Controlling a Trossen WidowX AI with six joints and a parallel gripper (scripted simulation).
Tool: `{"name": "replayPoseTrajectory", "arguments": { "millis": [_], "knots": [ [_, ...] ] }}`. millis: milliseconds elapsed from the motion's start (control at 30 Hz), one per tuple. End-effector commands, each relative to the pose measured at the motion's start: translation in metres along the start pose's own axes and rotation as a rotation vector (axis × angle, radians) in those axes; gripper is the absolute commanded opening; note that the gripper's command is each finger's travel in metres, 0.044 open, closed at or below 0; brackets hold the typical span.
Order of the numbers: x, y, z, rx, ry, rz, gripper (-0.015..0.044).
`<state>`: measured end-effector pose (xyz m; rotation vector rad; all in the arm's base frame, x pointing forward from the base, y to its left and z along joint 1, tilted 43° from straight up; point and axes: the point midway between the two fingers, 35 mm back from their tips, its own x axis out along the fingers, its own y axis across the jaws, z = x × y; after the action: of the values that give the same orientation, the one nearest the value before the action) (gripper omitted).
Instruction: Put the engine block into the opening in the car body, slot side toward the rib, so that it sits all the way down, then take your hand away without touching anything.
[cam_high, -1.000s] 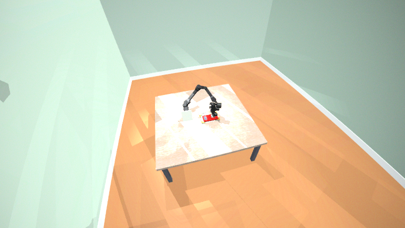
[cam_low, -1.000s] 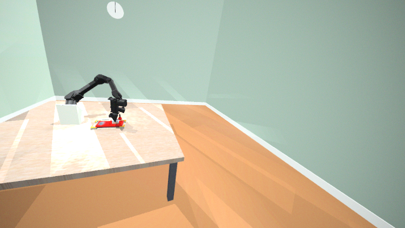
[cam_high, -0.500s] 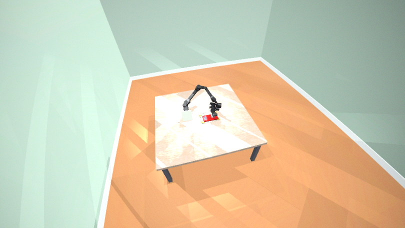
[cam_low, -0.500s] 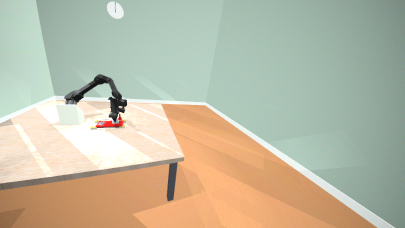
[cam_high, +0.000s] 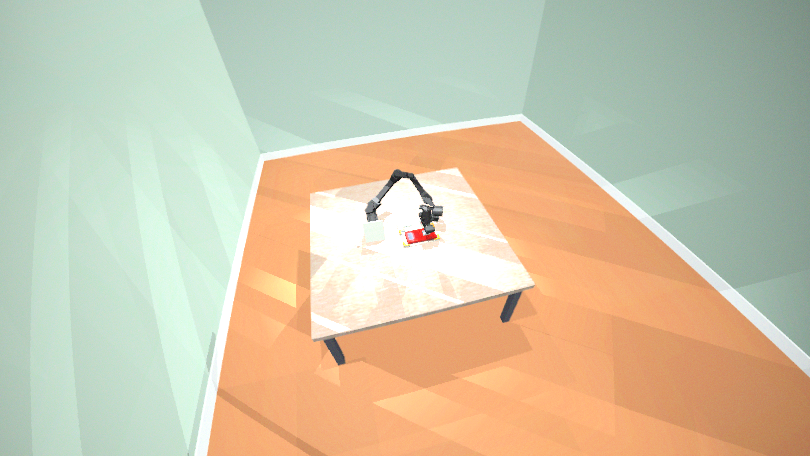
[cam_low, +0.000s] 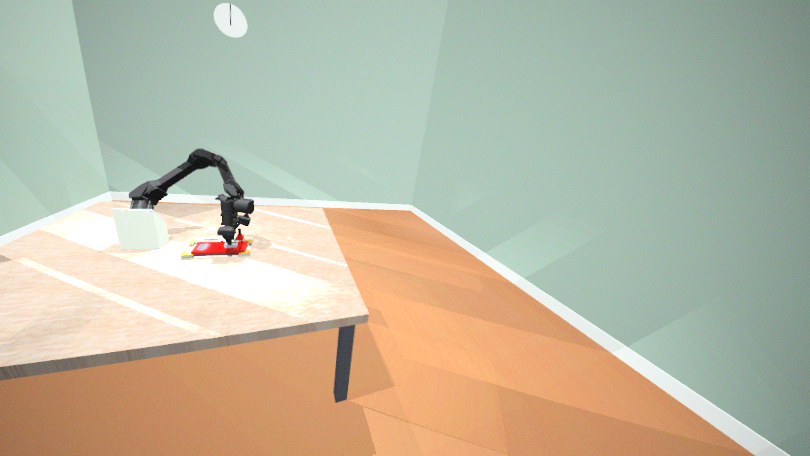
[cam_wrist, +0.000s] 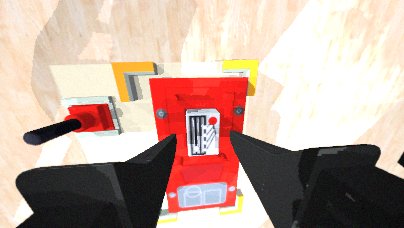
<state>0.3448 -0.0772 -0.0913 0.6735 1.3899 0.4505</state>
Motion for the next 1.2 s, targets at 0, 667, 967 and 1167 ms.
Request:
{"name": "replayPoseTrajectory", "arguments": {
  "millis": [0, 667, 967, 1167],
  "knots": [
    [-0.0001, -0.0001, 0.0001, 0.000, 0.000, -0.001, 0.0370],
    [-0.0098, -0.0004, -0.0018, 0.003, -0.001, 0.003, 0.0440],
    [-0.0098, -0.0004, -0.0018, 0.003, -0.001, 0.003, 0.0361],
    [-0.0098, -0.0004, -0.0018, 0.003, -0.001, 0.003, 0.0204]
  ]
}}
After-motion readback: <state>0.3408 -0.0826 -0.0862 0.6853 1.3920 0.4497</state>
